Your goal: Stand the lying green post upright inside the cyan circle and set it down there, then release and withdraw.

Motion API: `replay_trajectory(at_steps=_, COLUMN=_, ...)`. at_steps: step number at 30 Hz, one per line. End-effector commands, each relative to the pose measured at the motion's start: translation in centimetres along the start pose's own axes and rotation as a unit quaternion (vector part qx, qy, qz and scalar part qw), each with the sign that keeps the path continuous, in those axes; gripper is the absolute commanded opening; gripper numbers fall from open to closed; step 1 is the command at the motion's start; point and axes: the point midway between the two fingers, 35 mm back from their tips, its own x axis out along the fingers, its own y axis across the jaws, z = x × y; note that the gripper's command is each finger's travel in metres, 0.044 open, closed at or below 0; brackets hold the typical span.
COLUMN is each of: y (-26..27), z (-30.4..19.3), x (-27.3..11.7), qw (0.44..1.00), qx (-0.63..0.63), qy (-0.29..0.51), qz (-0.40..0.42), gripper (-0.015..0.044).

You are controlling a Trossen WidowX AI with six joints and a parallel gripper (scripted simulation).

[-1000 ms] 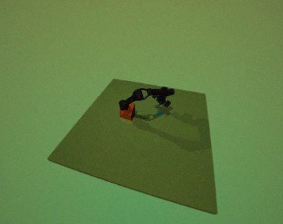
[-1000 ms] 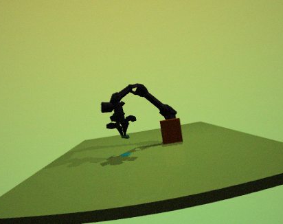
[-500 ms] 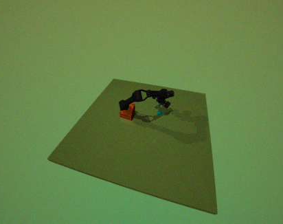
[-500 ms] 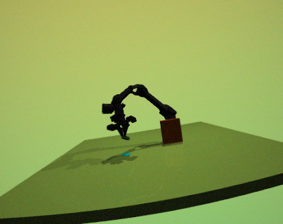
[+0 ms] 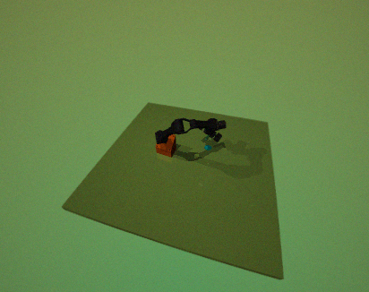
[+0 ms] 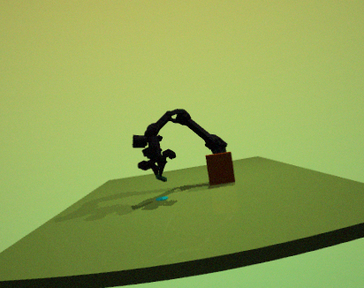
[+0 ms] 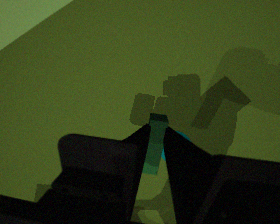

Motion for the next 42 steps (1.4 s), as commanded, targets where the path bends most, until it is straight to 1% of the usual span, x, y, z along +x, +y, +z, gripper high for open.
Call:
replay_trajectory(at_steps=1, y=0.05, z=0.03, x=0.00, qw=1.000, qx=-0.003, qy=-0.014, qz=0.004, gripper=0.0023)
replay_trajectory(at_steps=42, y=-0.19, z=-0.24, x=0.06, qw=0.988, qx=-0.017, qy=-0.155, qz=0.020, gripper=0.0023)
